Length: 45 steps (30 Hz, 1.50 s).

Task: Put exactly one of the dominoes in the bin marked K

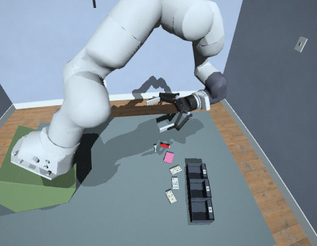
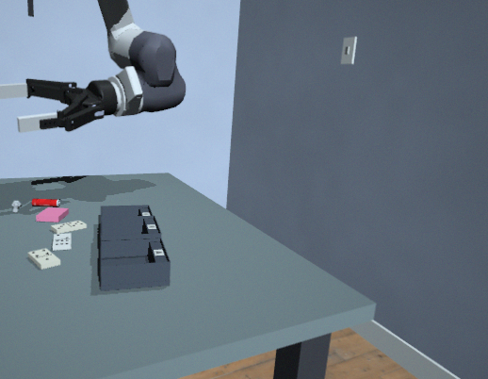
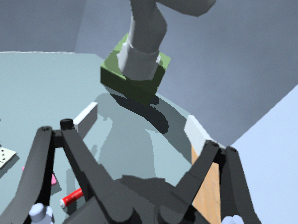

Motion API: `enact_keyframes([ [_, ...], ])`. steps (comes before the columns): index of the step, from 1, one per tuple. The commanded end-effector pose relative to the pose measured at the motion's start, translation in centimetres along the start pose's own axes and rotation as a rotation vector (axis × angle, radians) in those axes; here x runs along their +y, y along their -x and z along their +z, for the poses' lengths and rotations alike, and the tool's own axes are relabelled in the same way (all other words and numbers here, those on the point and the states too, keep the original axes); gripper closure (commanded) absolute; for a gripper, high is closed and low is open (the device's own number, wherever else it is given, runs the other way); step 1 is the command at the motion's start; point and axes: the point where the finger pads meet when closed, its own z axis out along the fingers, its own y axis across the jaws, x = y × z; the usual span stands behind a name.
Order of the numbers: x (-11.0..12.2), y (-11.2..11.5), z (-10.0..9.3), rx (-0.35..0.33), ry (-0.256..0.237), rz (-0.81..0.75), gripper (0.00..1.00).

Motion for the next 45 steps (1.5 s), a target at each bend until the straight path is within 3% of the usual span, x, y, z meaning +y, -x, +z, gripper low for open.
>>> enact_keyframes([
  [1,0.0,0.0,0.0,0.0,0.0,0.0,0.0],
  [17,0.0,0.0,0.0,0.0,0.0,0.0,0.0],
  [18,0.3,-0.8,-0.1,0.0,0.0,0.0,0.95],
  [21,1.1,-3.1,-0.4,0.0,0.0,0.0,0.95],
  [24,1.1,-3.1,-0.4,0.0,0.0,0.0,0.95],
  [25,0.3,-3.4,-0.5,0.001,-0.034,-0.037,0.95],
  [29,-1.5,-3.4,-0.8,-0.11,-0.024,-0.167,0.95],
  [45,-2.8,-4.1,-0.8,-0.22,-0.061,-0.364,0.95],
])
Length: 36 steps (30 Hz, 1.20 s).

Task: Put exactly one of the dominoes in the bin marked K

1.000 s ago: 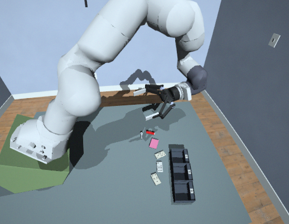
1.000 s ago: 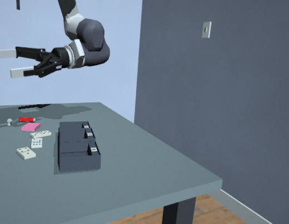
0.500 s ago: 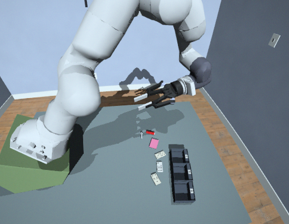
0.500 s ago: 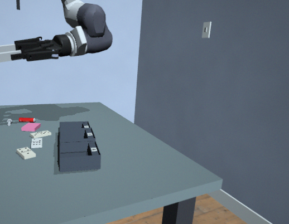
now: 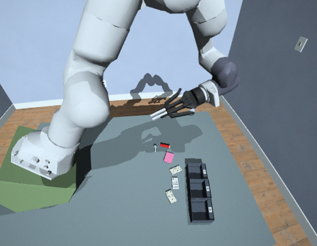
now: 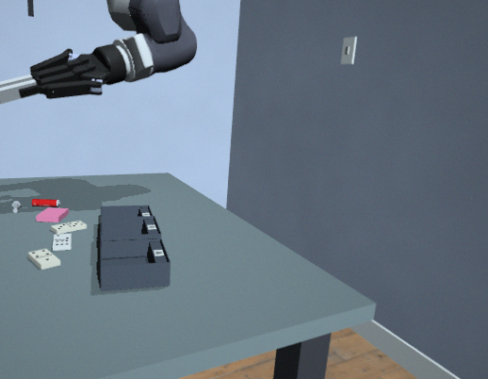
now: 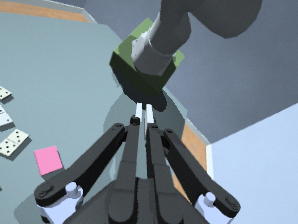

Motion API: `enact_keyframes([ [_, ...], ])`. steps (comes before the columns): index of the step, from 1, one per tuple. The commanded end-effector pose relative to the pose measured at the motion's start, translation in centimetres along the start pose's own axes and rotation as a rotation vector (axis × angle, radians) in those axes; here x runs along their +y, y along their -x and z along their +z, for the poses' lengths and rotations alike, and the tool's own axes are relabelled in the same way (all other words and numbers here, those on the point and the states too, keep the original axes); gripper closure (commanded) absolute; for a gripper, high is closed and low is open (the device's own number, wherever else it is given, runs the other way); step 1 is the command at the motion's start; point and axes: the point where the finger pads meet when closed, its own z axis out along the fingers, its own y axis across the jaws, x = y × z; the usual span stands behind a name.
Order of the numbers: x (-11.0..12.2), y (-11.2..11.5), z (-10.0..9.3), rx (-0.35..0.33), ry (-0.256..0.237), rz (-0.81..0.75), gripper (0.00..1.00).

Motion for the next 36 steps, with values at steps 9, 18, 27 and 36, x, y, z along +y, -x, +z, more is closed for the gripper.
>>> enact_keyframes([
  [9,-1.6,-0.5,-0.1,-0.094,-0.047,-0.249,0.95],
  [18,-2.7,-1.4,-0.2,-0.149,-0.088,-0.367,0.95],
  [27,-3.2,-1.8,-0.2,-0.196,-0.134,-0.485,0.95],
  [36,-4.3,-2.6,-0.1,-0.246,-0.198,-0.609,0.95],
])
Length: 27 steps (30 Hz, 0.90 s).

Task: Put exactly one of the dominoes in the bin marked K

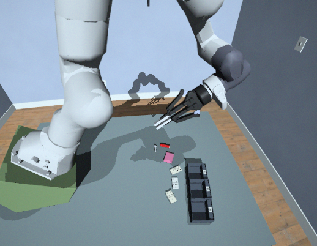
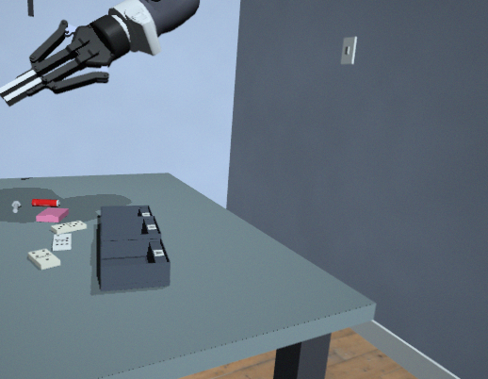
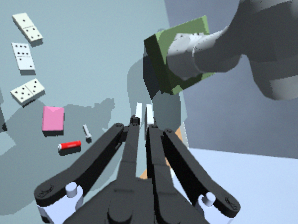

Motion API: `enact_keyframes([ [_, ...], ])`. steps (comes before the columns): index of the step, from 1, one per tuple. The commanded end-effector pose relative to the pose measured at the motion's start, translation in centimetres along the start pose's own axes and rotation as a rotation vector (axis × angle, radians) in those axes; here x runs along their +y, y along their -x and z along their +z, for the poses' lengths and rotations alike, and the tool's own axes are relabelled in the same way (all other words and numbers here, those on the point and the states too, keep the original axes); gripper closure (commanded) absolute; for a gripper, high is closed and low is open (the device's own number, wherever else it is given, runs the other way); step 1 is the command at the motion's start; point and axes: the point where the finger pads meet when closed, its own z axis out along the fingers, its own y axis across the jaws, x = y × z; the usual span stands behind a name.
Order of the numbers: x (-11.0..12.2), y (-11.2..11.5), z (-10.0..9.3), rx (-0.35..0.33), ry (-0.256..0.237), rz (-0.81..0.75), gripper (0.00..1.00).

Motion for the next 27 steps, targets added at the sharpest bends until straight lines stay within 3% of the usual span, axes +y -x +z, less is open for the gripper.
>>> enact_keyframes([
  [1,-0.7,-0.1,-0.1,-0.025,-0.039,-0.15,0.95],
  [4,-0.7,-0.1,-0.1,-0.027,-0.043,-0.165,0.95],
  [19,-1.7,-2.3,-0.2,-0.082,-0.184,-0.418,0.95],
  [21,-1.7,-2.3,-0.2,-0.082,-0.184,-0.418,0.95],
  [27,-2.2,-3.3,-0.2,-0.092,-0.254,-0.541,0.95],
])
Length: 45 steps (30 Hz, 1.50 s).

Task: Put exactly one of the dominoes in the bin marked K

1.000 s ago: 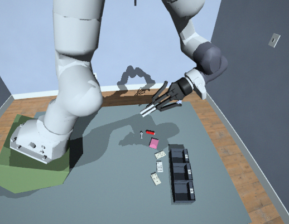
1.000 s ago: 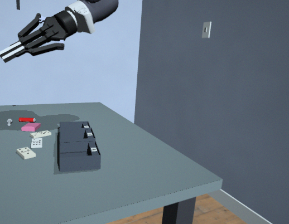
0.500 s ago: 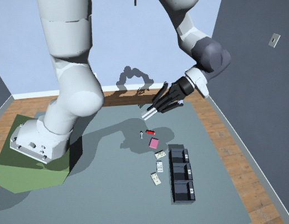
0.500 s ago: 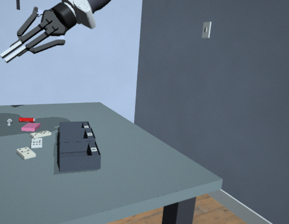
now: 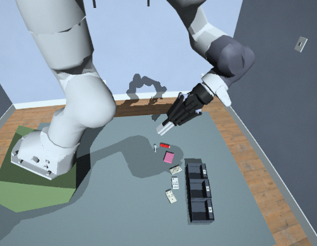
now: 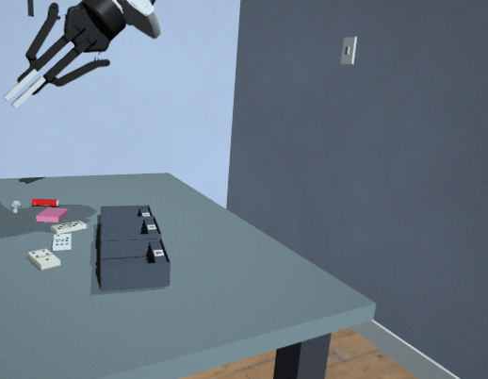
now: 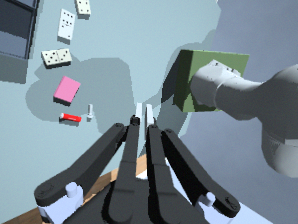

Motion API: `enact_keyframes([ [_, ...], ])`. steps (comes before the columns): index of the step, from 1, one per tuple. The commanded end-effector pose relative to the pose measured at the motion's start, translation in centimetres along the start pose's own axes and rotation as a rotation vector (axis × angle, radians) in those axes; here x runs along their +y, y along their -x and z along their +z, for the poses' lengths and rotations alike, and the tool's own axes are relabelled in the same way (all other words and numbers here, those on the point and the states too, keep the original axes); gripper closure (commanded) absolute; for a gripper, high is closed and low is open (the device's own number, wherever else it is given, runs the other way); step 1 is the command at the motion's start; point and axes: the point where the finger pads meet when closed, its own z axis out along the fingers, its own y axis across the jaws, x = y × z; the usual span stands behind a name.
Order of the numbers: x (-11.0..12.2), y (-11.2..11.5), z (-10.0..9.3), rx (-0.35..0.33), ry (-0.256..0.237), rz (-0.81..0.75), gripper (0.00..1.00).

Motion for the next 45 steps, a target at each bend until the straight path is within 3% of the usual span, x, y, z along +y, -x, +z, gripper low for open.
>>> enact_keyframes([
  [1,-0.6,-0.7,-0.1,-0.002,-0.055,-0.147,0.95],
  [11,-0.6,-1.7,-0.1,0.001,-0.128,-0.286,0.95],
  [26,-0.8,-3.3,-0.2,0.051,-0.289,-0.58,0.95],
  [28,-0.8,-3.3,-0.2,0.051,-0.289,-0.58,0.95],
  [40,-1.1,-4.3,-0.3,0.136,-0.413,-0.815,0.95],
  [45,-1.1,-4.3,-0.3,0.154,-0.428,-0.866,0.95],
])
